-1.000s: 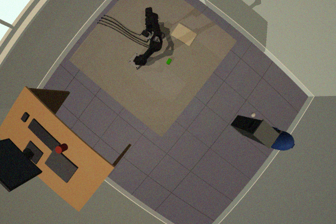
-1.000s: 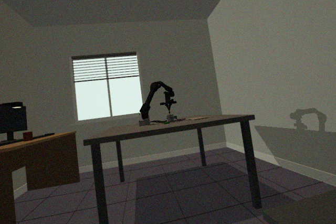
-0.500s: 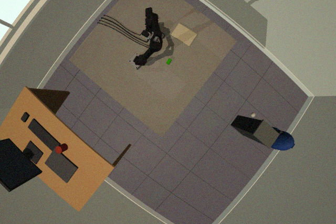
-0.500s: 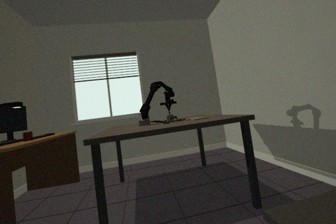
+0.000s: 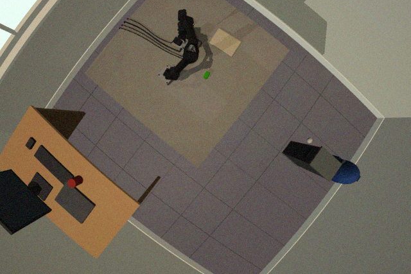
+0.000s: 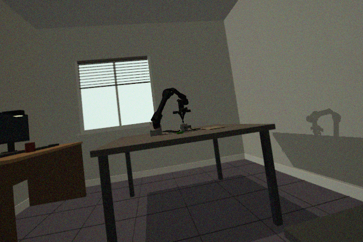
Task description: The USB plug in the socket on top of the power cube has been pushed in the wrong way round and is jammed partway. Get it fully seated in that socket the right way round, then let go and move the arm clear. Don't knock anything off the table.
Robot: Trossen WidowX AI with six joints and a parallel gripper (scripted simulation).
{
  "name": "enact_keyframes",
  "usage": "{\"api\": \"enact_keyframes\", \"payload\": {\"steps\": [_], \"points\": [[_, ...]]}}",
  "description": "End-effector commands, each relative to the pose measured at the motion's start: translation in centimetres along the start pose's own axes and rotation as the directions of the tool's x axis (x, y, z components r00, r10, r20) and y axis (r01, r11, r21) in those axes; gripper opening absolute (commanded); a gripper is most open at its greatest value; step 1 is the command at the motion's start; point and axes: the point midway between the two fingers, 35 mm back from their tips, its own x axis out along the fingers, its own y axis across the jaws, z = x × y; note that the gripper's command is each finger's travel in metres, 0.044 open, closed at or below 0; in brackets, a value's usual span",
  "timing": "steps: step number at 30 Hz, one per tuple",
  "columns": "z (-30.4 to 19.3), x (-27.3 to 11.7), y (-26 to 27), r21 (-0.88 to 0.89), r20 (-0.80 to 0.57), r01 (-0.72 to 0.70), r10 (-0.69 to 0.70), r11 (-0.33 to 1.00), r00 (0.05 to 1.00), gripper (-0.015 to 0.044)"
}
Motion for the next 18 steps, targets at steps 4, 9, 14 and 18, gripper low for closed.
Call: {"api": "enact_keyframes", "payload": {"steps": [4, 9, 14, 18], "points": [[-0.07, 0.10, -0.06, 0.004, -0.005, 0.002, -0.002, 1.000, 1.000, 0.0000], [-0.07, 0.16, -0.06, 0.004, -0.005, 0.002, -0.002, 1.000, 1.000, 0.0000], [-0.07, 0.22, -0.06, 0.004, -0.005, 0.002, -0.002, 1.000, 1.000, 0.0000], [-0.07, 0.27, -0.06, 0.004, -0.005, 0.002, -0.002, 1.000, 1.000, 0.0000]]}}
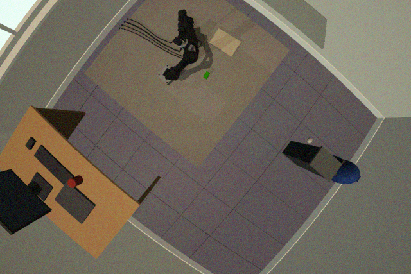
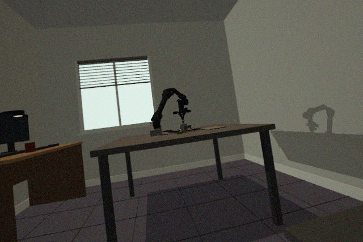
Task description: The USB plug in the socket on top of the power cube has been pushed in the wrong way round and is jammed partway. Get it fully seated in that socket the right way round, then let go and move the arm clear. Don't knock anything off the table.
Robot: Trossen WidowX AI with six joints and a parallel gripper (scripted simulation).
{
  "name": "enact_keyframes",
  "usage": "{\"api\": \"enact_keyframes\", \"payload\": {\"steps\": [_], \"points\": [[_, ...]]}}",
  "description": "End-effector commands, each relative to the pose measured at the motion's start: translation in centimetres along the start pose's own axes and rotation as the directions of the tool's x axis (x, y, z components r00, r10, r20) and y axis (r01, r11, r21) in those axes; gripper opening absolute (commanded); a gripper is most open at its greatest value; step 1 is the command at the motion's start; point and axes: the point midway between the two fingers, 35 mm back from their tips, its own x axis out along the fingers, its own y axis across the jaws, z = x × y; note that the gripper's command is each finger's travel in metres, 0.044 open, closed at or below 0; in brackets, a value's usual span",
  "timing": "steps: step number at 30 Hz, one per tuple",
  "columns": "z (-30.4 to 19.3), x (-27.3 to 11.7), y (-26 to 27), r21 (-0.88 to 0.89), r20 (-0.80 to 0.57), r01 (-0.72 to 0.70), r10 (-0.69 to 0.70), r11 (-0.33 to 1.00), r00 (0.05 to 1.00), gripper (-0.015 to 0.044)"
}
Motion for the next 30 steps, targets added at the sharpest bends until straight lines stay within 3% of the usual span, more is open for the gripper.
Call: {"api": "enact_keyframes", "payload": {"steps": [1, 30], "points": [[-0.06, 0.08, -0.04, 0.000, -0.003, 0.002, -0.002, 1.000, 1.000, 0.0000], [-0.04, 0.42, -0.04, 0.000, -0.003, 0.002, -0.002, 1.000, 1.000, 0.0000]]}}
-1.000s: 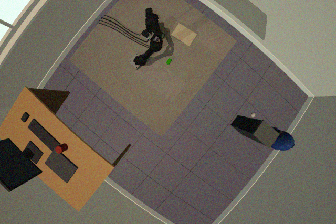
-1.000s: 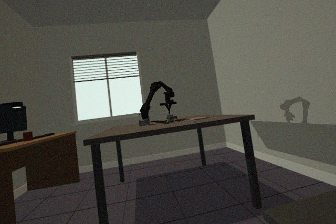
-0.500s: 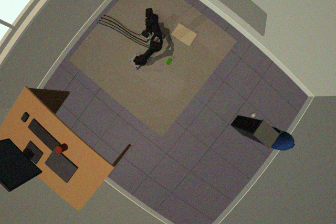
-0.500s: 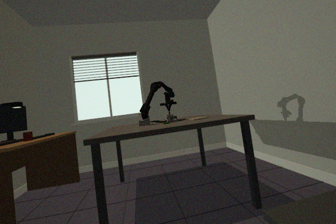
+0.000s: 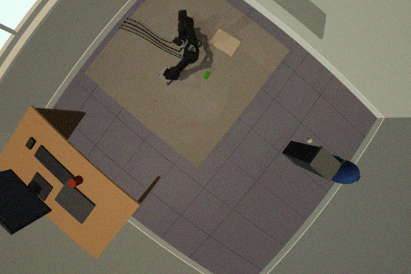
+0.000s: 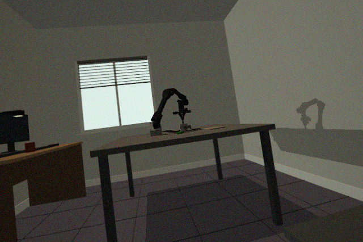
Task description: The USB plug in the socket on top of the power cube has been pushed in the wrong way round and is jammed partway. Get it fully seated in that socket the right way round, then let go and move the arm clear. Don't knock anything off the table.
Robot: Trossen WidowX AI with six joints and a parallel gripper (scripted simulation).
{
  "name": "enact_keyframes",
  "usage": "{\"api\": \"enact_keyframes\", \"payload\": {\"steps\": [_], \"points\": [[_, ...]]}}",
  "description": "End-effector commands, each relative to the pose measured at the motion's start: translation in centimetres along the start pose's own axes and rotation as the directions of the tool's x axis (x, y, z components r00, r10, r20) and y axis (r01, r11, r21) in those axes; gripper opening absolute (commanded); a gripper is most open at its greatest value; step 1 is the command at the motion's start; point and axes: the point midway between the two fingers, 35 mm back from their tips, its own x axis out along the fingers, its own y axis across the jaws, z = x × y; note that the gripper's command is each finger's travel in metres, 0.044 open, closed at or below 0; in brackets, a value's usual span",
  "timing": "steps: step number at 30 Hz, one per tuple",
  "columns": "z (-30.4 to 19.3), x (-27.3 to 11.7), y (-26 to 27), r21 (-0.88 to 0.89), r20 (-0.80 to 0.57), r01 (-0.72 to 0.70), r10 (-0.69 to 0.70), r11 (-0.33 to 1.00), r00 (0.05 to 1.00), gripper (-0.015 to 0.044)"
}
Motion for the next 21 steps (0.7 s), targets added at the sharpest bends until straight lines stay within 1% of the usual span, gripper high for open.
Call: {"api": "enact_keyframes", "payload": {"steps": [1, 21], "points": [[-0.04, 0.08, -0.02, -0.005, -0.001, 0.000, 0.000, 1.000, 1.000, 0.0000], [-0.02, 0.32, -0.02, -0.005, -0.001, 0.000, 0.000, 1.000, 1.000, 0.0000]]}}
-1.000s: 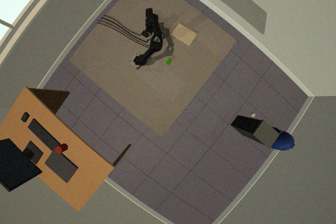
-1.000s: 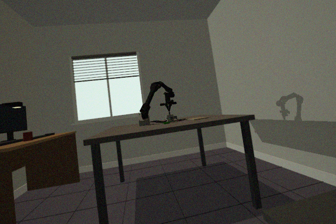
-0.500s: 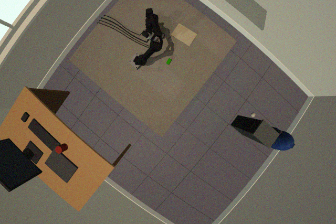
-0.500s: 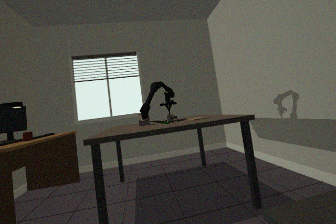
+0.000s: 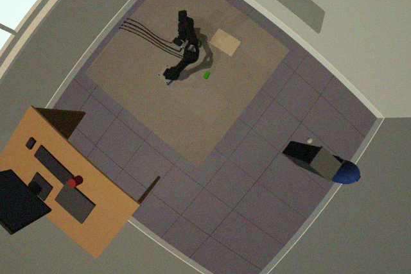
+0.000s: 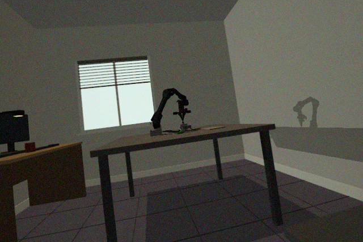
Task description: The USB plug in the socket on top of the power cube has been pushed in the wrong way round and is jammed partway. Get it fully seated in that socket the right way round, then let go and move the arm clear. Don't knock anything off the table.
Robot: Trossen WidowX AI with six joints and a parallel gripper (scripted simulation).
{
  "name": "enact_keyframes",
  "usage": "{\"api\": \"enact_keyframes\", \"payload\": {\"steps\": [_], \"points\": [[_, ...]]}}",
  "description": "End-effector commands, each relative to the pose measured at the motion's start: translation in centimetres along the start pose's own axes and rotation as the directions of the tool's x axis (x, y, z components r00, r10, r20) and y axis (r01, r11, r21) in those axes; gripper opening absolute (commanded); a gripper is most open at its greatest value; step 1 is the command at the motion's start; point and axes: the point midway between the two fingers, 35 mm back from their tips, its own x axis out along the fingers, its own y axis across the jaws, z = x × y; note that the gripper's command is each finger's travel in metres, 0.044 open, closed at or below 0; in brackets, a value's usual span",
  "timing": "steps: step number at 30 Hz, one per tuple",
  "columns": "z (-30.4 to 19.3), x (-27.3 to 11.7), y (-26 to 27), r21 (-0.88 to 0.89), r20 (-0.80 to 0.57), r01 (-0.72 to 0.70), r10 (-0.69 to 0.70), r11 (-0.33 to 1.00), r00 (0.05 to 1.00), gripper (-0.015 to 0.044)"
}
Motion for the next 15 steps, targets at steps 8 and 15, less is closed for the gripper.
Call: {"api": "enact_keyframes", "payload": {"steps": [8, 15], "points": [[-0.01, 0.17, -0.01, -0.005, 0.001, -0.001, 0.001, 1.000, 1.000, 0.0000], [0.00, 0.25, -0.01, -0.005, 0.001, -0.001, 0.001, 1.000, 1.000, 0.0000]]}}
